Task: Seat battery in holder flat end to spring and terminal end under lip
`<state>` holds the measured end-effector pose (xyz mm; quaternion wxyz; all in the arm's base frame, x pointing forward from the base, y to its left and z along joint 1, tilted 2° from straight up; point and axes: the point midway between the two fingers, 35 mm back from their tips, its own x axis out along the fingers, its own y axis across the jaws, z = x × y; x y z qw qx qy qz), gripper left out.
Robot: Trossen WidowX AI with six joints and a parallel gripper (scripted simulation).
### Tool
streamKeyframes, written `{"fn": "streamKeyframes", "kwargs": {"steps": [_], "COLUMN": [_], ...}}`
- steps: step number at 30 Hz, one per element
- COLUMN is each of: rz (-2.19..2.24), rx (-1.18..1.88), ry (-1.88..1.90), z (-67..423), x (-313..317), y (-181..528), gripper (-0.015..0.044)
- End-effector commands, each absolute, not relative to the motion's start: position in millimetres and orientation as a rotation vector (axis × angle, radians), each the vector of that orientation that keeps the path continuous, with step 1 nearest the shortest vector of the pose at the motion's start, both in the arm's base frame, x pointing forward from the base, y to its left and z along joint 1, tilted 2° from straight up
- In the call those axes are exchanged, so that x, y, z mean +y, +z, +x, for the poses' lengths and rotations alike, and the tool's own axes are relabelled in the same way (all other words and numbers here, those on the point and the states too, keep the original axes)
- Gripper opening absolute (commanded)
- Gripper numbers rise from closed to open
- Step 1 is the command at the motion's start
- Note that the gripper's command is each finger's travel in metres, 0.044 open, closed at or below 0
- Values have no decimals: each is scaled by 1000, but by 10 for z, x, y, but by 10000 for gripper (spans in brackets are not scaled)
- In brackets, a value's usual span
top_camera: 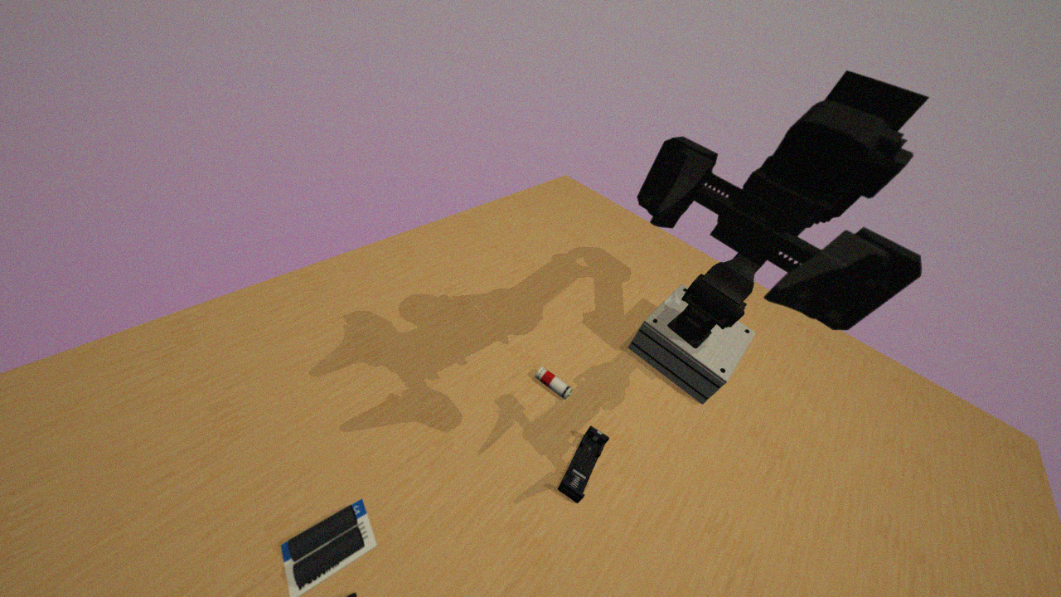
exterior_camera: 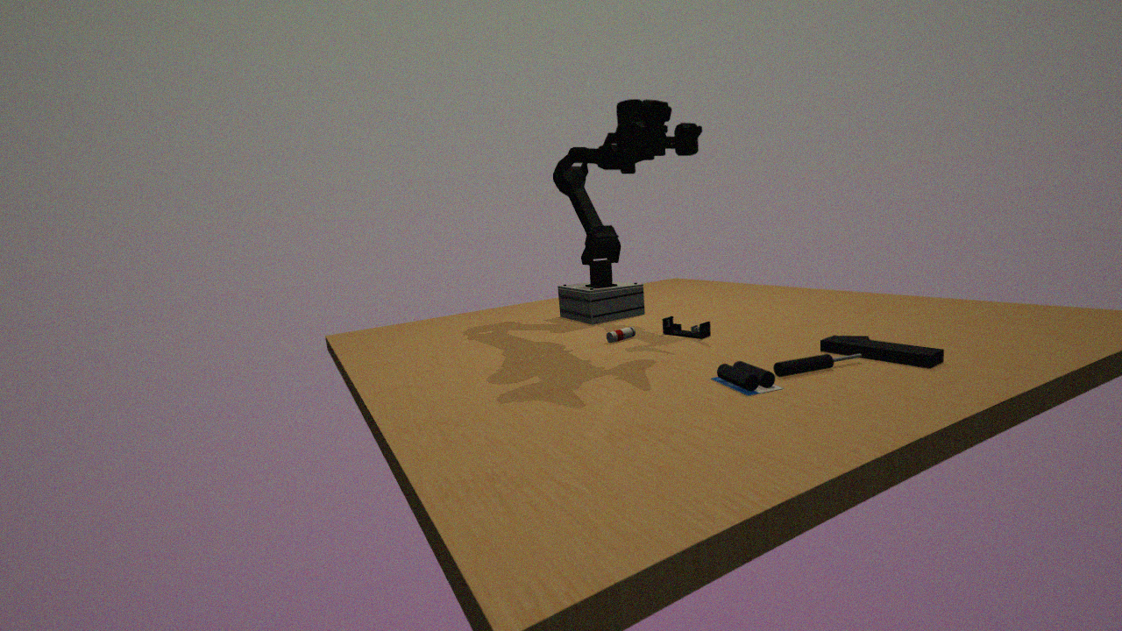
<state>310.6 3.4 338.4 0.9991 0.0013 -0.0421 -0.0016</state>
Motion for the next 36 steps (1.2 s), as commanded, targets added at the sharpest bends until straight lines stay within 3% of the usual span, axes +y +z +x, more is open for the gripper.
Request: {"fn": "streamKeyframes", "kwargs": {"steps": [1, 6, 14, 23, 36], "rz": [4, 53, 435, 1009, 1090], "rx": [-77, 96, 613, 1209, 1290], "ry": [-6, -79, -315, -909, -1032], "z": [3116, 3314, 3459, 2737, 2572], "x": [26, -188, -650, -984, -994], "y": [3366, 2918, 1602, 201, -4], "gripper": [374, 242, 240, 240, 240]}}
